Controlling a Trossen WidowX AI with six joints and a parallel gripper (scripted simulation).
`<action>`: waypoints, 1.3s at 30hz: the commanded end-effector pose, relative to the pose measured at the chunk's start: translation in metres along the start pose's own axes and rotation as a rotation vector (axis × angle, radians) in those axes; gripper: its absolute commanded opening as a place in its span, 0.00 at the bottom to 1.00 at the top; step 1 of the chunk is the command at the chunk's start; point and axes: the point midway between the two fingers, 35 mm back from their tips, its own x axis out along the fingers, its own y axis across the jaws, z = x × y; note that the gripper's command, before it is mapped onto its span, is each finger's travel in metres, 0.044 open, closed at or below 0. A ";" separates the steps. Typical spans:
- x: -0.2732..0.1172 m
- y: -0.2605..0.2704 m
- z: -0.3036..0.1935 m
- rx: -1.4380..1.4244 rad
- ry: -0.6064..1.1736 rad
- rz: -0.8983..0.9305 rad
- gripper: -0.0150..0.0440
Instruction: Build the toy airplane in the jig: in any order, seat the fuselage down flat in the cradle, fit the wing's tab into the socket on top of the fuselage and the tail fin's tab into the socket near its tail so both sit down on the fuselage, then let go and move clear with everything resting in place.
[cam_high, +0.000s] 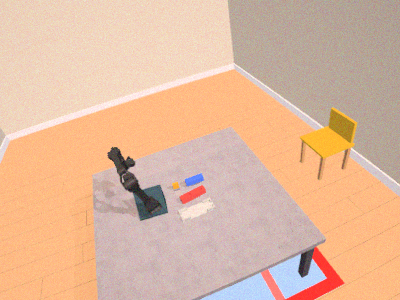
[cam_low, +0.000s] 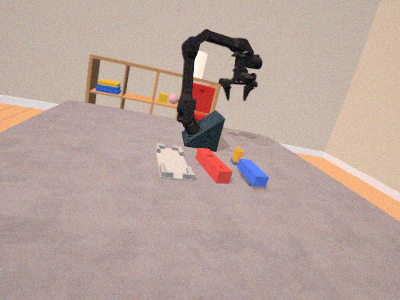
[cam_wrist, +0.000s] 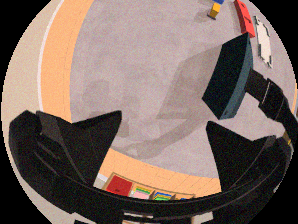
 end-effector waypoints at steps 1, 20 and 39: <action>-0.013 -0.006 0.069 0.000 -0.025 0.032 1.00; 0.027 -0.198 0.328 0.033 -0.044 -0.114 1.00; 0.098 -0.263 0.347 0.029 -0.008 -0.179 1.00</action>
